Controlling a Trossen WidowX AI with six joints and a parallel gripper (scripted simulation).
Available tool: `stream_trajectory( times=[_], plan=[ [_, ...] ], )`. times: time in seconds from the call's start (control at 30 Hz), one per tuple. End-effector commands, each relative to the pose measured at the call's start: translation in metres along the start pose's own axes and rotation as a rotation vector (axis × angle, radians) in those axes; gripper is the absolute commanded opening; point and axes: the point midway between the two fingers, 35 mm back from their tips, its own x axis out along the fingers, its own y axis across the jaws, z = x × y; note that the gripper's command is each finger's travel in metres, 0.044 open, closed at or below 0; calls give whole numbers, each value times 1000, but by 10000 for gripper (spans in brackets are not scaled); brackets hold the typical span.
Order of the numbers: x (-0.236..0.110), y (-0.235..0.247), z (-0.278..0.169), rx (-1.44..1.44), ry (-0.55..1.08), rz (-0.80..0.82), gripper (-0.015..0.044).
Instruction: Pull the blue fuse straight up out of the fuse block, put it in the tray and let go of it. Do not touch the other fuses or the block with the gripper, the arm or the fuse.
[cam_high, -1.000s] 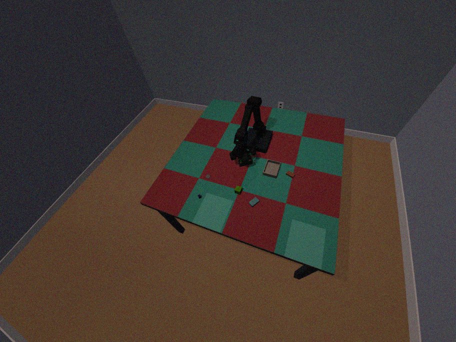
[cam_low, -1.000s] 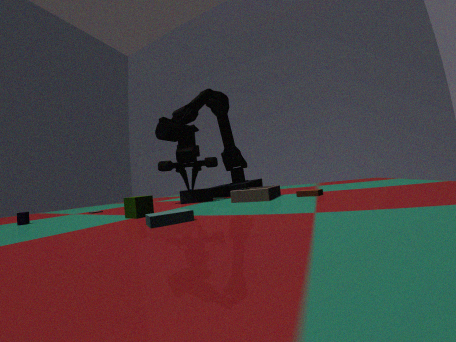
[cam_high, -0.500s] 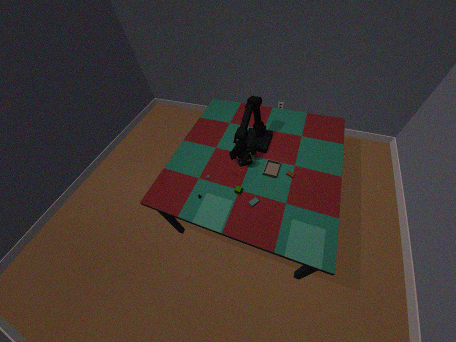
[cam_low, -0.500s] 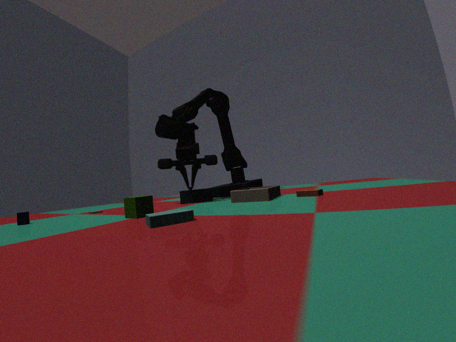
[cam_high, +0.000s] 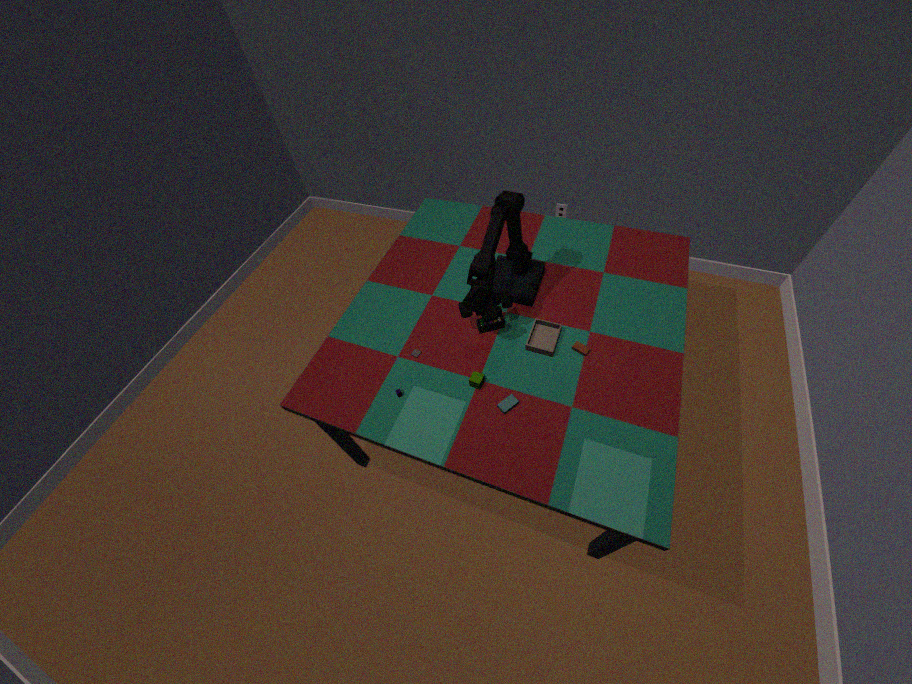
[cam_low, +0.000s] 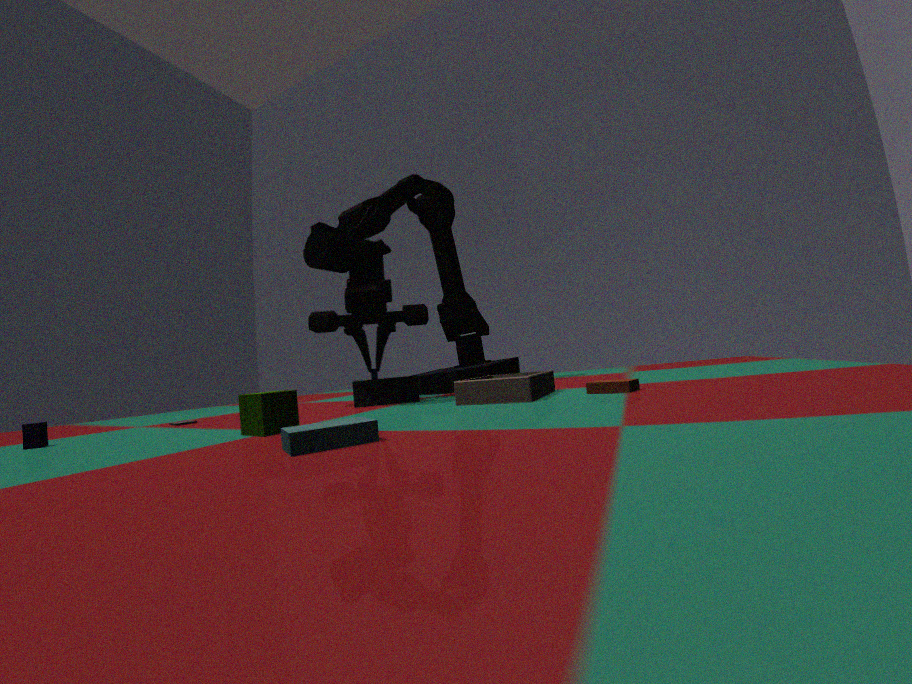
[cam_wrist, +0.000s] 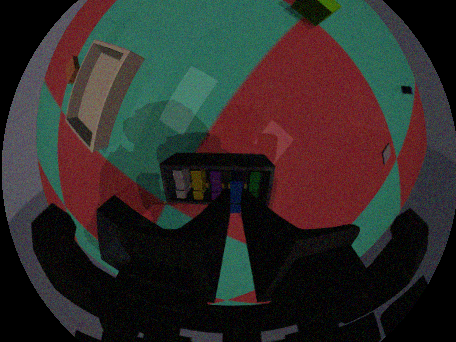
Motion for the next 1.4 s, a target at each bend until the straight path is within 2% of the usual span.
stream_trajectory(
  times=[0.0,1.37],
  plan=[
    [-2,0,0,1,0,-1,0],
    [-29,0,0,0,2,-1,0]
  ],
)
